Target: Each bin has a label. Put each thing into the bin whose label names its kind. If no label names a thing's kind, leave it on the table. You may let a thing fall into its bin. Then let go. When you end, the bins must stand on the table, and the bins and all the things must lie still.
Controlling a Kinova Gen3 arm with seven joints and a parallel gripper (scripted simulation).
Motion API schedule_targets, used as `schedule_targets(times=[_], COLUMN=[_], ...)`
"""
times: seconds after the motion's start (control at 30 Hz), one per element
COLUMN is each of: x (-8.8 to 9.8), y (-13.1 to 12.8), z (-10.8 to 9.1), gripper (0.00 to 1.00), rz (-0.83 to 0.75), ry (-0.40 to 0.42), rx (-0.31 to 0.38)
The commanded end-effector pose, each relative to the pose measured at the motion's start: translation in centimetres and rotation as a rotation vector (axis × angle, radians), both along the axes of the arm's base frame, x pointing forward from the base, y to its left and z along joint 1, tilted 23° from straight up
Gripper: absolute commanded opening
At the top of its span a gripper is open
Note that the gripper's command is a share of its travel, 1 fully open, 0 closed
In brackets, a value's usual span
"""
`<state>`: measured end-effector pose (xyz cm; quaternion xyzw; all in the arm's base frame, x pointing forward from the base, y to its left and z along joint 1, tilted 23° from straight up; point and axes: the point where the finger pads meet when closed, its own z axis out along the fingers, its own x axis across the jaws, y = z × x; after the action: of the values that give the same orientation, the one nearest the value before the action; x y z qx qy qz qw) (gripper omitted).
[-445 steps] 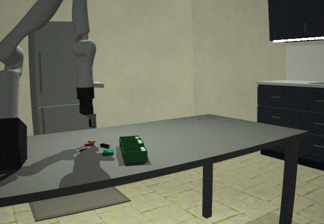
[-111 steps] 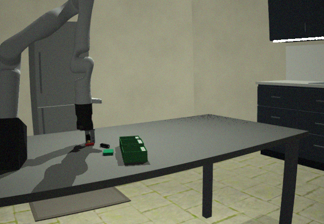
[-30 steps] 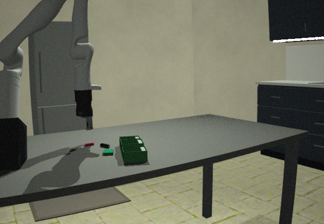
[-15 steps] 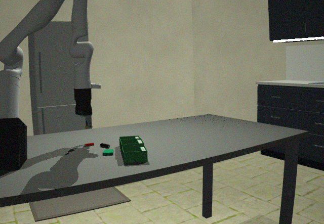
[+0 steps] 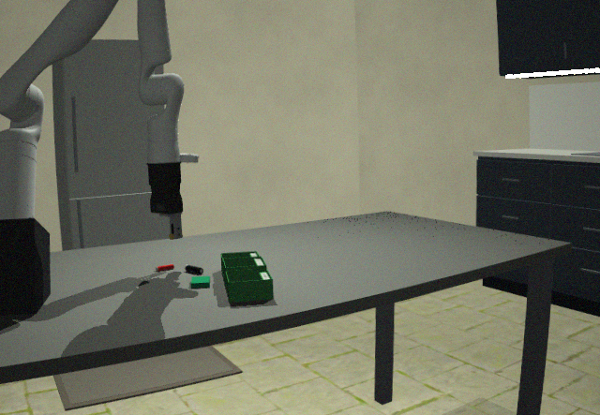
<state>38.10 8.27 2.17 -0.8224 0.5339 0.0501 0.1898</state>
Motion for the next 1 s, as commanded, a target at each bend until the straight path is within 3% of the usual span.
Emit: schedule_targets(times=[0.0,0.1,0.6,0.8,0.97], x=[0.8,1.0,4.0,4.8,5.8], y=[-2.1,-2.7,-10.7,-12.7,-15.4], z=[-0.8,-1.0,-3.9,-4.6,-5.6], gripper=[0.0,0.0,0.0,0.0,0.0], rz=[-0.038,-0.038,-0.038,-0.038,-0.268], ry=[0.015,0.015,0.015,0.015,0.108], rx=[0.017,0.017,0.017,0.017,0.047])
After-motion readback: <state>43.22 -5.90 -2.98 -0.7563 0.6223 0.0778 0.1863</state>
